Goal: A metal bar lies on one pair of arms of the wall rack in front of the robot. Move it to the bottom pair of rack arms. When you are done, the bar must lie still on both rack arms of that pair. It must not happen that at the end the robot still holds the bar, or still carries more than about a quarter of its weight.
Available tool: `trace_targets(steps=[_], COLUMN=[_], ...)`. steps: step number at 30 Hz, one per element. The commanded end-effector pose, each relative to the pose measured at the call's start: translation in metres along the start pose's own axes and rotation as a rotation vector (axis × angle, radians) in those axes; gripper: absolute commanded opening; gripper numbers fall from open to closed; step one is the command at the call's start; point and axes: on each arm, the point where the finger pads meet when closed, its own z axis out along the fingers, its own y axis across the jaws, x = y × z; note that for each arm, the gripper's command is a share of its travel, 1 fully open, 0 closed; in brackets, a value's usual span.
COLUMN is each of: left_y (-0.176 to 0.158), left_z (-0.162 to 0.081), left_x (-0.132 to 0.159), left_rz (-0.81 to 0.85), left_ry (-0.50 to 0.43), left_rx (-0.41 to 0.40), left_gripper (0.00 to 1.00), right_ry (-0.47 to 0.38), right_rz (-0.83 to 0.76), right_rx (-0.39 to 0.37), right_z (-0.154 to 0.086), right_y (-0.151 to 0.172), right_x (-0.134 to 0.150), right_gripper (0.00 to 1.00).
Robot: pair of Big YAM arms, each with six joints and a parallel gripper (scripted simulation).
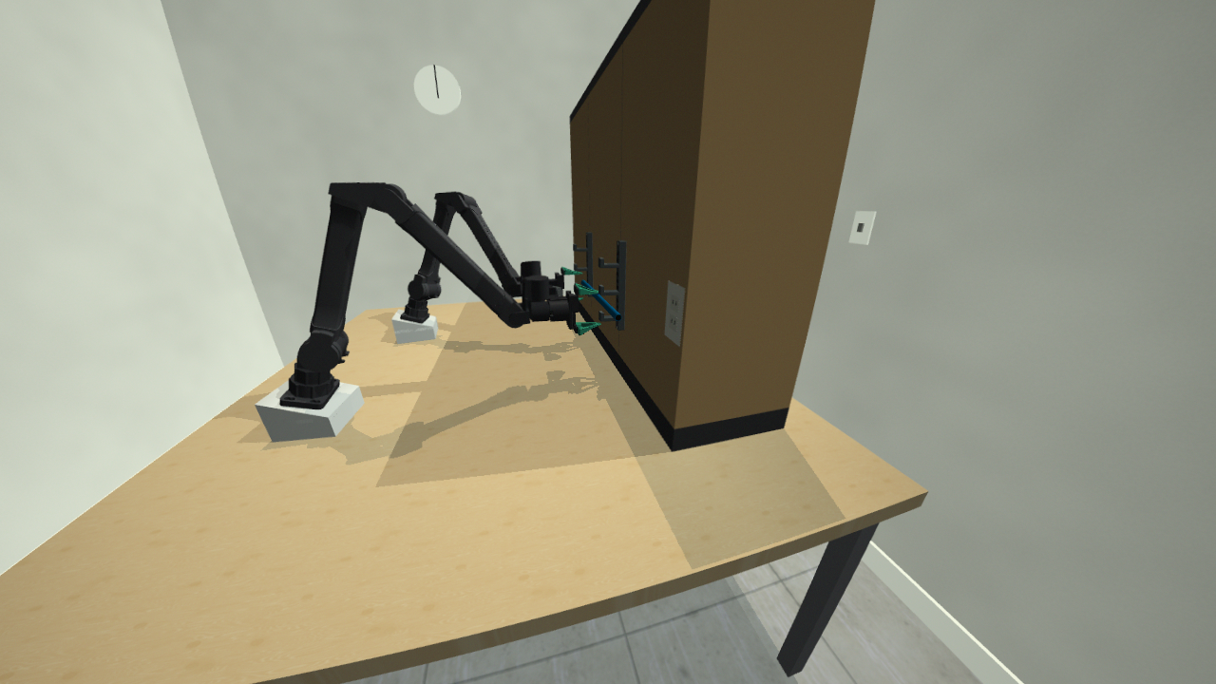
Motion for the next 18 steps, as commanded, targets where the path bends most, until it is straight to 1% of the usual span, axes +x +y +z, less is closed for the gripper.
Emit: trace_targets(steps=[1,18], left_y=[0.026,0.026], left_z=[-0.007,-0.024], left_x=[-0.002,-0.003], left_rz=[-0.026,-0.023], left_ry=[-0.001,-0.003], left_rx=[-0.048,-0.051], left_gripper=[1.0,1.0], right_ry=[0.009,0.011], right_rz=[0.028,0.029], right_rx=[0.084,0.098], right_z=[-0.004,-0.021], right_y=[-0.044,-0.046], right_x=[0.004,0.003], right_gripper=[1.0,1.0])
